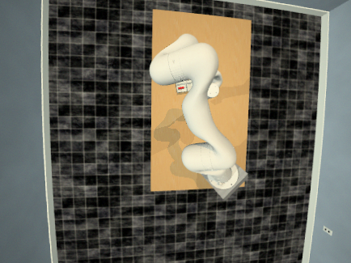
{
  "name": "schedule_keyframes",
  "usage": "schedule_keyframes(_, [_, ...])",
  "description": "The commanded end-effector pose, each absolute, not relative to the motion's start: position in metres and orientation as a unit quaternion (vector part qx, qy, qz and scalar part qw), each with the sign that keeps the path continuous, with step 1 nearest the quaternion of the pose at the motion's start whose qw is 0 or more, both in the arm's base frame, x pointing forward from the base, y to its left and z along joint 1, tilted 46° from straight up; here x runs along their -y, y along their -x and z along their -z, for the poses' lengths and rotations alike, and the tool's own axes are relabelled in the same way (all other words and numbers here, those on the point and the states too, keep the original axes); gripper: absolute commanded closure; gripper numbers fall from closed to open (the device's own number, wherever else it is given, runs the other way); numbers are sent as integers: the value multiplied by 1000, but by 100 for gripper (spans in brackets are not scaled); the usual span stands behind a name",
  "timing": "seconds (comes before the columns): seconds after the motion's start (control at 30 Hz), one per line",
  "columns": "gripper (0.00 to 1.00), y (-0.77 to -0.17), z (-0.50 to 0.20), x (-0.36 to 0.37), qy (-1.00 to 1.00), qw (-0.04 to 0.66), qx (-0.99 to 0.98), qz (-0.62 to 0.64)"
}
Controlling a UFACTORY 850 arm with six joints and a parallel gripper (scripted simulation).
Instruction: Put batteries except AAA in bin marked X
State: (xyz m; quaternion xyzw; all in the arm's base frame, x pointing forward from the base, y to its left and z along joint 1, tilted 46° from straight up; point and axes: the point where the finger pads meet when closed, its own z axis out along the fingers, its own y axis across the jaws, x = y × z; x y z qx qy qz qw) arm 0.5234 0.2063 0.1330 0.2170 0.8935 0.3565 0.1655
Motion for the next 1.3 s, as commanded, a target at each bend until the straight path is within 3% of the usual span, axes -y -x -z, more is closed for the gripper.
schedule_keyframes(0.0, [100, -527, -141, -215, -217, 166, -893, -357])
schedule_keyframes(0.3, [100, -536, -172, -244, -217, 166, -893, -357])
schedule_keyframes(0.8, [100, -554, -227, -297, -413, 89, -819, -389])
schedule_keyframes(1.27, [100, -555, -230, -300, -542, 17, -742, -393])
